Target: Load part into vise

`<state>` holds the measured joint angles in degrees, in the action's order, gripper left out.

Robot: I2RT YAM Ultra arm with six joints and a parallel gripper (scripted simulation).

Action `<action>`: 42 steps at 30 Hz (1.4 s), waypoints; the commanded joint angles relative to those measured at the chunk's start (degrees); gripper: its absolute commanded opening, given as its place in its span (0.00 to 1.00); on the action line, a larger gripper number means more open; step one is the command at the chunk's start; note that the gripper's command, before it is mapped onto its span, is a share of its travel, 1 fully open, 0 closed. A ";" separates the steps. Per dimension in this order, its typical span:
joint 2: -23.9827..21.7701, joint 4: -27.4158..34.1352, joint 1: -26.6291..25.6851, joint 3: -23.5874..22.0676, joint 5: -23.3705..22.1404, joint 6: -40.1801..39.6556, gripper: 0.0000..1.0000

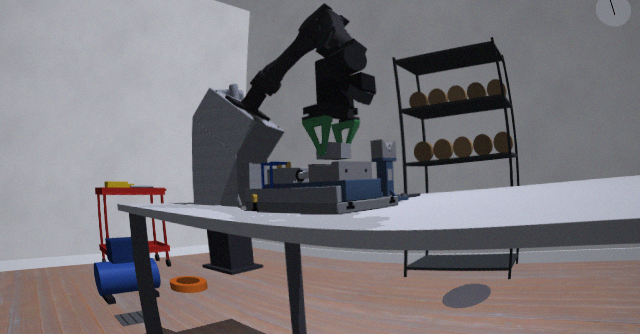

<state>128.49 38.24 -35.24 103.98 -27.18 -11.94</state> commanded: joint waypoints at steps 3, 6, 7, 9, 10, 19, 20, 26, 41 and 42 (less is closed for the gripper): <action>-0.84 -0.42 -0.45 -0.38 0.09 0.40 0.00; -0.84 -0.49 -0.45 -0.47 0.09 0.41 0.00; -0.83 -0.52 -0.44 -0.52 0.09 0.41 0.00; -0.83 -0.52 -0.44 -0.52 0.09 0.41 0.00; -0.83 -0.56 -0.44 -0.58 0.09 0.41 0.00; -0.79 -0.80 -0.39 -1.19 0.11 0.45 0.00; -0.78 -0.83 -0.39 -1.20 0.11 0.46 0.00; -0.76 -0.91 -0.36 -1.28 0.12 0.48 0.00; -0.67 -1.16 -0.61 -1.60 0.06 0.57 0.00; -0.67 -1.16 -0.61 -1.60 0.06 0.57 0.00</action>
<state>128.49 37.67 -35.14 103.59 -27.14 -11.81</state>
